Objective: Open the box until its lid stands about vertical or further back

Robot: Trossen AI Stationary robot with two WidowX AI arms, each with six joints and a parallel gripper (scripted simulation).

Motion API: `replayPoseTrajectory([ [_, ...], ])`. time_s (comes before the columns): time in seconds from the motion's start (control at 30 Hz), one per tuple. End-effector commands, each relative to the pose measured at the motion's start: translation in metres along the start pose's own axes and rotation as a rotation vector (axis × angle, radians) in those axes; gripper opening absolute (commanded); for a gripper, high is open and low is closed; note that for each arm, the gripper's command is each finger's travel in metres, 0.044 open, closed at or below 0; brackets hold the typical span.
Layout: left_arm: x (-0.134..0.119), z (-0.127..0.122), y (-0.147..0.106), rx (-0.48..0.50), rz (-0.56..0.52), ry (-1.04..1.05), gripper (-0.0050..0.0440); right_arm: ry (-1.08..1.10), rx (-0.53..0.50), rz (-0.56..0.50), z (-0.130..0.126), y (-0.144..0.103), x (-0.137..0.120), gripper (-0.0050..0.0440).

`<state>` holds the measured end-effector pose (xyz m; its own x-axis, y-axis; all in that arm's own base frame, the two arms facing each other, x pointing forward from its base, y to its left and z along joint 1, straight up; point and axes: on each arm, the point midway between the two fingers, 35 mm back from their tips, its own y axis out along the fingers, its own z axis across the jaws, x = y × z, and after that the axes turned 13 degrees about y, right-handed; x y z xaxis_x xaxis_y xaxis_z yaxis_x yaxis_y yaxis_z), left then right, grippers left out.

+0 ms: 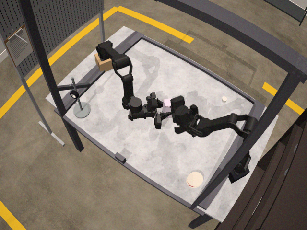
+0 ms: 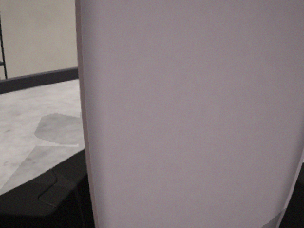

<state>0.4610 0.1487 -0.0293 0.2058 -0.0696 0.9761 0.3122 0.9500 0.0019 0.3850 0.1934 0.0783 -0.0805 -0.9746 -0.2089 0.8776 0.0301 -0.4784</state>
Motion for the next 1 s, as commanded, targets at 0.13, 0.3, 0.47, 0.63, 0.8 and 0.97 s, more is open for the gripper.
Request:
replayPoseTrajectory([
  [0.13,0.011,-0.002,0.001,-0.001,-0.008,-0.021,0.0221,0.012,0.015,0.004,0.005,0.0,-0.003,0.005],
  [0.3,0.011,-0.002,0.001,-0.001,-0.008,-0.021,0.0221,0.012,0.015,0.004,0.006,0.003,-0.003,0.005],
  [0.47,0.011,-0.002,0.001,-0.001,-0.008,-0.021,0.0221,0.012,0.015,0.004,0.008,0.006,-0.004,0.005],
  [0.63,0.011,-0.002,0.001,-0.001,-0.008,-0.021,0.0221,0.012,0.015,0.004,0.009,0.008,-0.004,0.005],
  [0.8,0.011,-0.002,0.001,-0.001,-0.008,-0.021,0.0221,0.012,0.015,0.004,0.011,0.01,-0.004,0.005],
  [0.97,0.011,-0.002,0.001,-0.001,-0.008,-0.021,0.0221,0.012,0.016,0.004,0.012,0.013,-0.005,0.005],
])
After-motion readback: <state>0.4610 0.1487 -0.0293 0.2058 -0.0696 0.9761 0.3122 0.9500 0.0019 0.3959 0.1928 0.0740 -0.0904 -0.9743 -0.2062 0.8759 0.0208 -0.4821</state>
